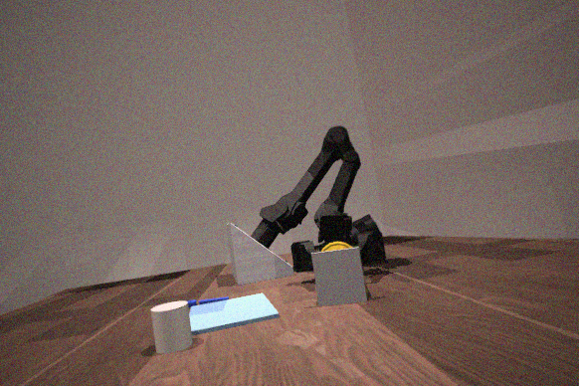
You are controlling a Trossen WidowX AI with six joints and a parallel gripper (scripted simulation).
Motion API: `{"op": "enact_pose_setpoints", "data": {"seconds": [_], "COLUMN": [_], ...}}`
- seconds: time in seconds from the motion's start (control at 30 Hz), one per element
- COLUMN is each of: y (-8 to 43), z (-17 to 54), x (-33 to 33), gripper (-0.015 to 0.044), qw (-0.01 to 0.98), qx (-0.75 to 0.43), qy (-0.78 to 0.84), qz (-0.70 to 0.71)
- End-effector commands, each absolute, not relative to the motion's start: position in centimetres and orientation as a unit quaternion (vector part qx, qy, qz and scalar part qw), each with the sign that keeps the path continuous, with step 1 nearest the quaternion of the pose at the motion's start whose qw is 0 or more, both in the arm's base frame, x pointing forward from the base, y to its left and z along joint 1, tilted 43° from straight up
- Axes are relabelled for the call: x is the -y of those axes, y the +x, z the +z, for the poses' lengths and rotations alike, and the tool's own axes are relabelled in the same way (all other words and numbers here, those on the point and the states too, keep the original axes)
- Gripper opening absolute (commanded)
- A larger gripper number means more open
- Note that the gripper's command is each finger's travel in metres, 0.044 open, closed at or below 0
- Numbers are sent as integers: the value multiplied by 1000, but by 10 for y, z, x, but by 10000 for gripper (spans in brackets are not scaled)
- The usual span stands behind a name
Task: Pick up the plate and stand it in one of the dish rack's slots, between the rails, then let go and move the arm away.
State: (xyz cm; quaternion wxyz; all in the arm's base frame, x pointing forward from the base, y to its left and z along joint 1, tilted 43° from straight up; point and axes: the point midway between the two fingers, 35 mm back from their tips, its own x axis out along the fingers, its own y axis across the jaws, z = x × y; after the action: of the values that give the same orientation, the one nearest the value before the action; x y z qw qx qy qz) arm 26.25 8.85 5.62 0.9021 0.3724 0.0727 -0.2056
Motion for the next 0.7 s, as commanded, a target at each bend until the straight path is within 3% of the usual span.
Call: {"op": "enact_pose_setpoints", "data": {"seconds": [0.0,0.67], "y": [263,269], "z": [56,144], "x": [-88,-11], "gripper": [400,400], "qw": [902,906], "qx": [-73,-64], "qy": [372,366], "qz": [-206,-206]}}
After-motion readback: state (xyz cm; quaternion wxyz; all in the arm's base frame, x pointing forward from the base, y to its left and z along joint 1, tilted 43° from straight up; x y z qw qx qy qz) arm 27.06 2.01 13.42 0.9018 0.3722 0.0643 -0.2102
